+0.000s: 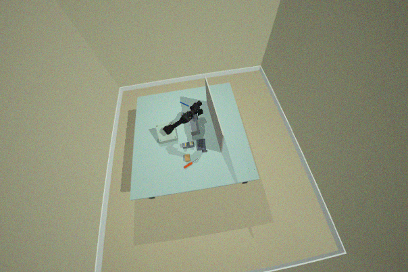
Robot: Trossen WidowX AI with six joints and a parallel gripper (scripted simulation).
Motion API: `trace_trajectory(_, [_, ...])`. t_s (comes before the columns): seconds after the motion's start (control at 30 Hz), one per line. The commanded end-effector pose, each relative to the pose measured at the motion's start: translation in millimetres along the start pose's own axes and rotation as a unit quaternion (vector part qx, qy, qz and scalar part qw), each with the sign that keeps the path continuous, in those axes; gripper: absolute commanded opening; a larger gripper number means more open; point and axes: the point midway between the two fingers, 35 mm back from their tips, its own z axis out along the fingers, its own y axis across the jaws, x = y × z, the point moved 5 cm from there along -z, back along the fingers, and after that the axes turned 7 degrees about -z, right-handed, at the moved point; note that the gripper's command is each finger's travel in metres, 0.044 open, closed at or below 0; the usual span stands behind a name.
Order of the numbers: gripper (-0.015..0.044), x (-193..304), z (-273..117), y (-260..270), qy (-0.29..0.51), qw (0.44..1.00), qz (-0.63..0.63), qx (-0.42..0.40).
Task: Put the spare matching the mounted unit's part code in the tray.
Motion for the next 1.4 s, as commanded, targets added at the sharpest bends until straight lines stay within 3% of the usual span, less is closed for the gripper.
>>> trace_trajectory(0.0, [0.0300, 0.9, 9.1, 2.9, 0.003, 1.000, -0.003, -0.003])
trace_trajectory(0.33, [0.0300, 1.0, 11.4, 3.2, 0.004, 1.000, -0.003, -0.003])
trace_trajectory(0.5, [0.0169, 0.7, 10.3, 2.6, 0.002, 1.000, -0.001, -0.003])
trace_trajectory(0.73, [0.0122, 0.7, 10.3, 2.6, 0.002, 1.000, -0.001, -0.003])
trace_trajectory(0.9, [0.0000, 0.7, 10.3, 2.6, 0.002, 1.000, -0.001, -0.003])
trace_trajectory(1.17, [0.0000, 0.6, 8.9, 2.5, 0.002, 1.000, -0.001, -0.003])
trace_trajectory(1.37, [0.0000, -0.6, -37.9, 0.3, 0.001, 1.000, -0.003, -0.003])
